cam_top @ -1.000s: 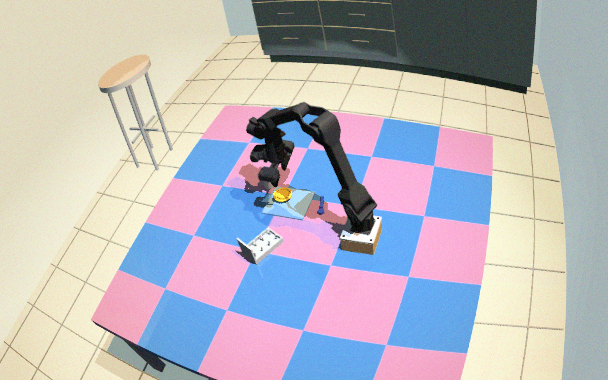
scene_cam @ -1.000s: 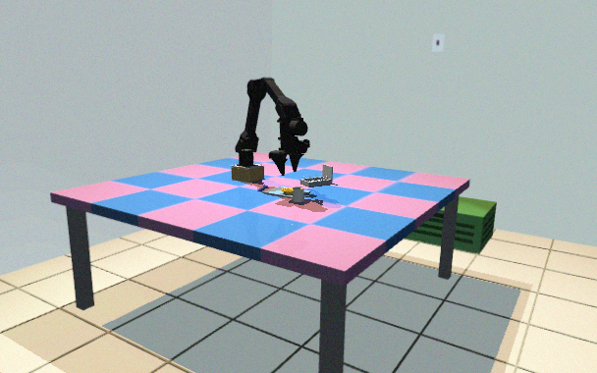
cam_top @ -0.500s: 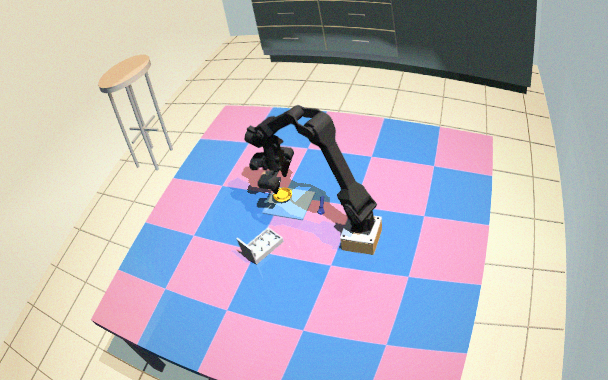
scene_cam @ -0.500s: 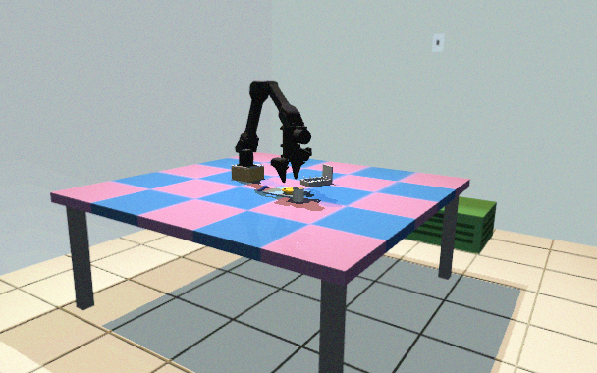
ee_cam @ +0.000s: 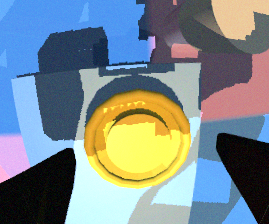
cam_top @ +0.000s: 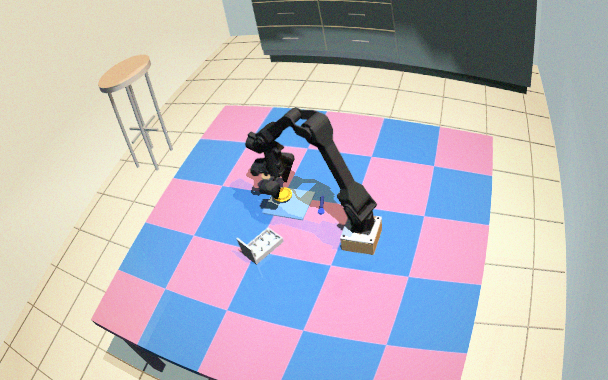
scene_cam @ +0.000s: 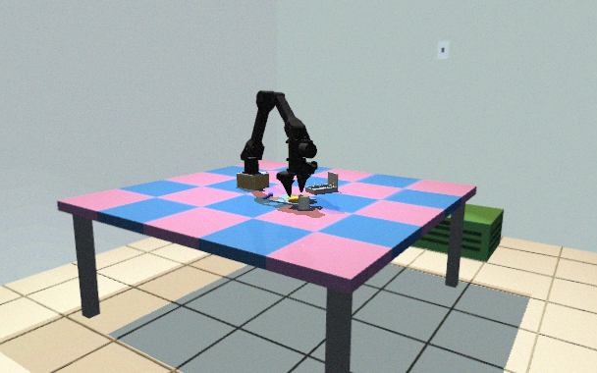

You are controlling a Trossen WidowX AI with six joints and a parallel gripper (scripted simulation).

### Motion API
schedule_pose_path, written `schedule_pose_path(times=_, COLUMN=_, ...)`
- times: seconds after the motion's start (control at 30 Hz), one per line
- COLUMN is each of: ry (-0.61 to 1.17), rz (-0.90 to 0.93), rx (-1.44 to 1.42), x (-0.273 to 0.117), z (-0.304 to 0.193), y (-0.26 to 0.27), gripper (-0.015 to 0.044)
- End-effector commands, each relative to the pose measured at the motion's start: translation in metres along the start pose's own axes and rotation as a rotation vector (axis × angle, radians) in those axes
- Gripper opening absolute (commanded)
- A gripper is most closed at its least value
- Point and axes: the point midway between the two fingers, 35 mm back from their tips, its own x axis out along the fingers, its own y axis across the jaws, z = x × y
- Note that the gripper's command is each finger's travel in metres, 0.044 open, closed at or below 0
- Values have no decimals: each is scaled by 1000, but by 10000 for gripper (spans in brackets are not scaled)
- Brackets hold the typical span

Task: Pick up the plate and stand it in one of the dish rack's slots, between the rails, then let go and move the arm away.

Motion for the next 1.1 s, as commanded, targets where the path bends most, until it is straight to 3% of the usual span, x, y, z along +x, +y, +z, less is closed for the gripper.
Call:
schedule_pose_path(times=0.0, ry=15, rz=3, rx=5, x=11, z=-3, y=1, gripper=400)
schedule_pose_path(times=0.67, ry=15, rz=3, rx=5, x=27, z=-4, y=4, gripper=373)
schedule_pose_path(times=1.03, ry=15, rz=3, rx=5, x=27, z=-4, y=4, gripper=300)
schedule_pose_path(times=1.07, ry=15, rz=3, rx=5, x=27, z=-4, y=4, gripper=274)
